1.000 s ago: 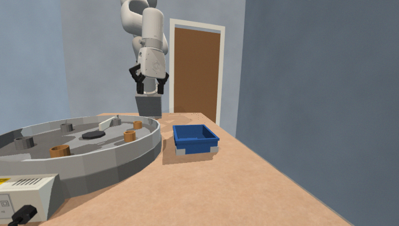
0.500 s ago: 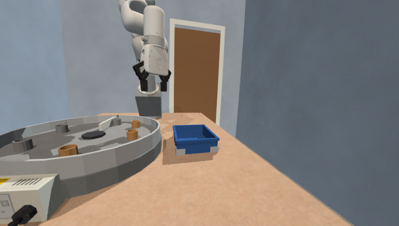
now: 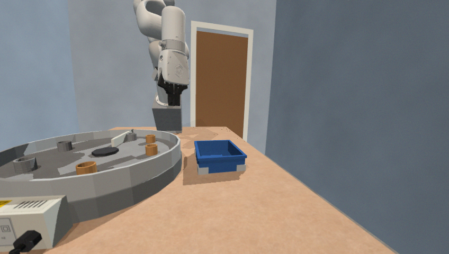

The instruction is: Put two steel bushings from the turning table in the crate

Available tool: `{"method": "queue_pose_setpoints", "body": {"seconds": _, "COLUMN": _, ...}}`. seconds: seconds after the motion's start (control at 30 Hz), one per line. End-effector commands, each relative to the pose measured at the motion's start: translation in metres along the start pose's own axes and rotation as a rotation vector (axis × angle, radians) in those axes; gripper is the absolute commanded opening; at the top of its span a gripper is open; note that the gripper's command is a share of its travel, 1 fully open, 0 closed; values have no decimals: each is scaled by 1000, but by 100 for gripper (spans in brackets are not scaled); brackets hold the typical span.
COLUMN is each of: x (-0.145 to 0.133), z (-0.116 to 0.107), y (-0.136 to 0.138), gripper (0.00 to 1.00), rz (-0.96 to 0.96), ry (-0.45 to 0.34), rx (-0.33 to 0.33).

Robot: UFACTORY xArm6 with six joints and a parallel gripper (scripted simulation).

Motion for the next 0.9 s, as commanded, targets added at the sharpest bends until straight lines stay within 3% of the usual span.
{"method": "queue_pose_setpoints", "body": {"seconds": 0.0, "x": -1, "z": -1, "y": -1, "gripper": 12, "rz": 0, "ry": -3, "rx": 1}}
{"method": "queue_pose_setpoints", "body": {"seconds": 0.87, "x": -1, "z": -1, "y": -1, "gripper": 13, "rz": 0, "ry": -3, "rx": 1}}
Point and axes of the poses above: the point where the finger pads meet when closed, its own z axis out along the fingers, its own y axis across the jaws, x = y × z, the point moved 9 cm from there along -z, back along the fingers
